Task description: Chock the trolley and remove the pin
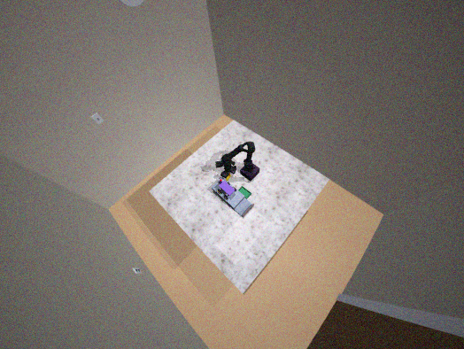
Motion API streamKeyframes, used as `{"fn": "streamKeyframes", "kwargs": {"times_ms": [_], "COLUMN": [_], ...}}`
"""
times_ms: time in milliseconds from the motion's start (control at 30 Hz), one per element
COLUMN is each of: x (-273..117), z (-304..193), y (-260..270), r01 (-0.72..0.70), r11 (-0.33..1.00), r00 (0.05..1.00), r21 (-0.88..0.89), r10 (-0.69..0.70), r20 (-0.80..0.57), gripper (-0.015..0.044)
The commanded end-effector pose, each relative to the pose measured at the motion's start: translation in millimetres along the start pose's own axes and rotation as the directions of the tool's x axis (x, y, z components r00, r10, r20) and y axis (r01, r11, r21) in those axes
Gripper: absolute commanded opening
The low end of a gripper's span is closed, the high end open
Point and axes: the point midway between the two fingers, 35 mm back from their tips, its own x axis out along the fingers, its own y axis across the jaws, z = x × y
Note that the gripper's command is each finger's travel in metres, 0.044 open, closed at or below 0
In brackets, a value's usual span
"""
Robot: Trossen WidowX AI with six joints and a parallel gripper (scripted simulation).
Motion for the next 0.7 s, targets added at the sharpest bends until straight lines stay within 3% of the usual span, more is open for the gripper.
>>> {"fn": "streamKeyframes", "kwargs": {"times_ms": [0,667], "x": [7.2,25.5], "z": [3.1,3.0], "y": [1.6,1.5], "r01": [-0.005,-0.005], "r11": [1.000,1.000], "r00": [1.000,1.000], "r21": [0.003,0.003], "r10": [0.005,0.005], "r20": [0.011,0.011], "gripper": [0.0190,0.0190]}}
